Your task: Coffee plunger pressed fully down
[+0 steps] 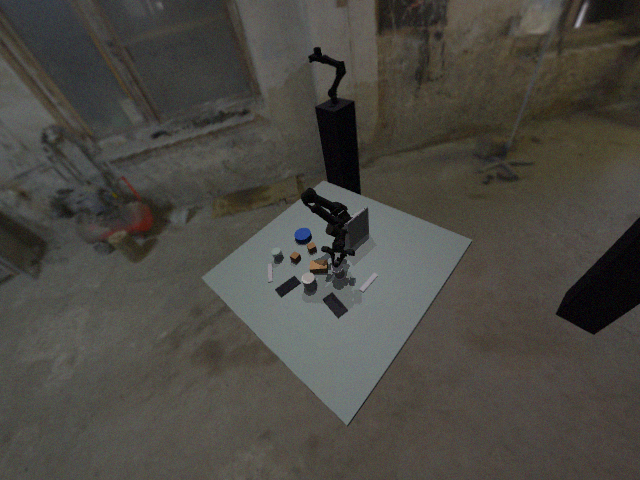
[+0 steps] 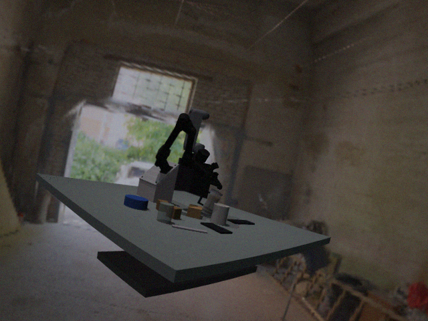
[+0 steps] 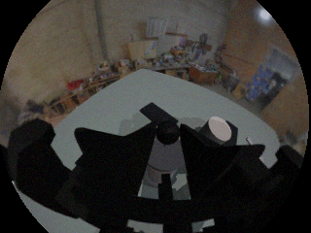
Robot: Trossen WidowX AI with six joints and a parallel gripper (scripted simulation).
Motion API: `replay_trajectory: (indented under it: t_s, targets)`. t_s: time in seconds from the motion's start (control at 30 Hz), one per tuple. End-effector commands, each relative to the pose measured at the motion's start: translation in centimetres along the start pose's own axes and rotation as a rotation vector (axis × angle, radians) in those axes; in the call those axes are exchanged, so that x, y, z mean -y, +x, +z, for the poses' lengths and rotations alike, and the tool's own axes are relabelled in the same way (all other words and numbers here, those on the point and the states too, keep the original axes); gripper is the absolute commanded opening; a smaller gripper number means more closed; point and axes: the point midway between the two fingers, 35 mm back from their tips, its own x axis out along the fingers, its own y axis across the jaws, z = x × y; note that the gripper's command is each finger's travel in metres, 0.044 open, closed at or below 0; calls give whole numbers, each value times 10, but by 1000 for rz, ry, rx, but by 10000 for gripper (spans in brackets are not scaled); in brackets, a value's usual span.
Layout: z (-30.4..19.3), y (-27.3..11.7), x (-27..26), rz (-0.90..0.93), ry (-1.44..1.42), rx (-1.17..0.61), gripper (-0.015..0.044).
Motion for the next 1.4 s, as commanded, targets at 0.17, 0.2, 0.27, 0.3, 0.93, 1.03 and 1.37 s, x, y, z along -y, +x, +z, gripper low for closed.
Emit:
replay_trajectory:
  t_s: [0.17, 0.2, 0.27, 0.3, 0.93, 1.03, 1.37]
  targets:
    - [0, 0, 0, 0, 0, 0, 114]
    - [0, 0, 0, 0, 0, 0, 114]
    - [0, 0, 0, 0, 0, 0, 114]
    - [0, 0, 0, 0, 0, 0, 114]
    - [5, -4, 0, 2, 1, -3, 440]
    - [17, -15, 0, 6, 2, -9, 440]
    - [48, -74, 4, 2, -4, -22, 440]
